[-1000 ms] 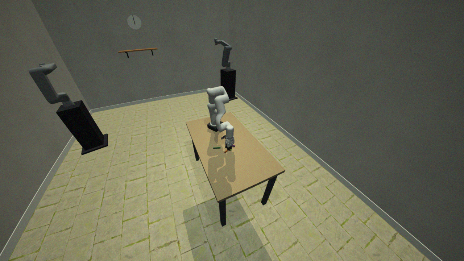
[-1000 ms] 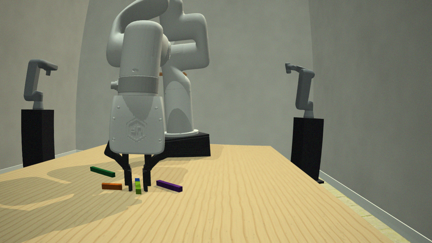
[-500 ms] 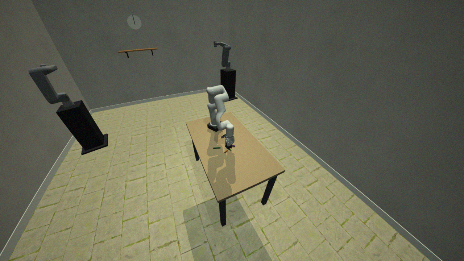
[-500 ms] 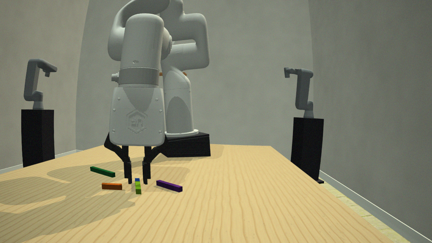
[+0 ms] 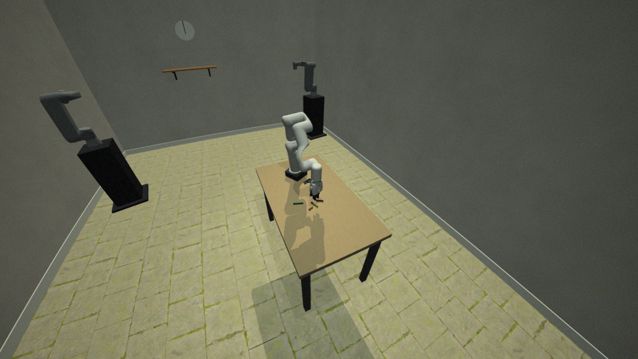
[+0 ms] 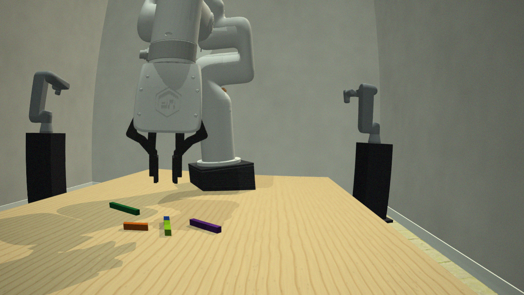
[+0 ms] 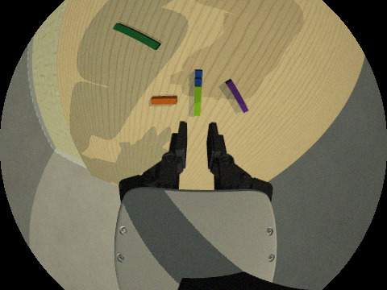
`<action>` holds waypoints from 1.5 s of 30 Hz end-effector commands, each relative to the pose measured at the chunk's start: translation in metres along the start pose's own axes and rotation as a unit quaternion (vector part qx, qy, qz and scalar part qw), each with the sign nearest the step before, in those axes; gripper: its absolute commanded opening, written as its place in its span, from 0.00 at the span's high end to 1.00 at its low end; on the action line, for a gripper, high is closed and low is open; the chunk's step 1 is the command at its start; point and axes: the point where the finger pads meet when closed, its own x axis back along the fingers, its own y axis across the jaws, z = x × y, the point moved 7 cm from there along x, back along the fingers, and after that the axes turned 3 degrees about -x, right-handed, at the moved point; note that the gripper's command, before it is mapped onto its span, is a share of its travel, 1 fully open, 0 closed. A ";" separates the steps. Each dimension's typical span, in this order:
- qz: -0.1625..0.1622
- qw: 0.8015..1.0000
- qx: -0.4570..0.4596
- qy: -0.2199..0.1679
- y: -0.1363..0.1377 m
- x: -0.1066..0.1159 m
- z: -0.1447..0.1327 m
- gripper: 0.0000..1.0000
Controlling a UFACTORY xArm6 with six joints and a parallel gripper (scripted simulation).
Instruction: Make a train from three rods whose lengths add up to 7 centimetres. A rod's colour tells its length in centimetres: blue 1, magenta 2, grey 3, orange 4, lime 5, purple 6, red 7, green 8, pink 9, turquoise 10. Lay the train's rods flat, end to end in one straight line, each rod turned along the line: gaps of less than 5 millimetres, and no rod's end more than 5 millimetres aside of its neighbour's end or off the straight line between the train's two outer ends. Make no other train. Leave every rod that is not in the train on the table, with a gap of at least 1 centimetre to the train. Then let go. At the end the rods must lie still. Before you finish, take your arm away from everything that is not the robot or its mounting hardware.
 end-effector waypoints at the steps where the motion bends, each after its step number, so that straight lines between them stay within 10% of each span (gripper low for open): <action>1: 0.000 1.000 0.000 -0.001 0.000 0.015 0.000 0.76; 6: 0.000 1.000 0.000 -0.001 0.000 0.016 0.000 0.76; 7: 0.000 1.000 0.000 -0.001 0.000 0.016 0.000 0.00; 30: 0.000 1.000 0.000 -0.001 0.000 0.018 0.000 0.00; 45: 0.000 1.000 0.000 -0.001 0.000 0.070 0.000 0.00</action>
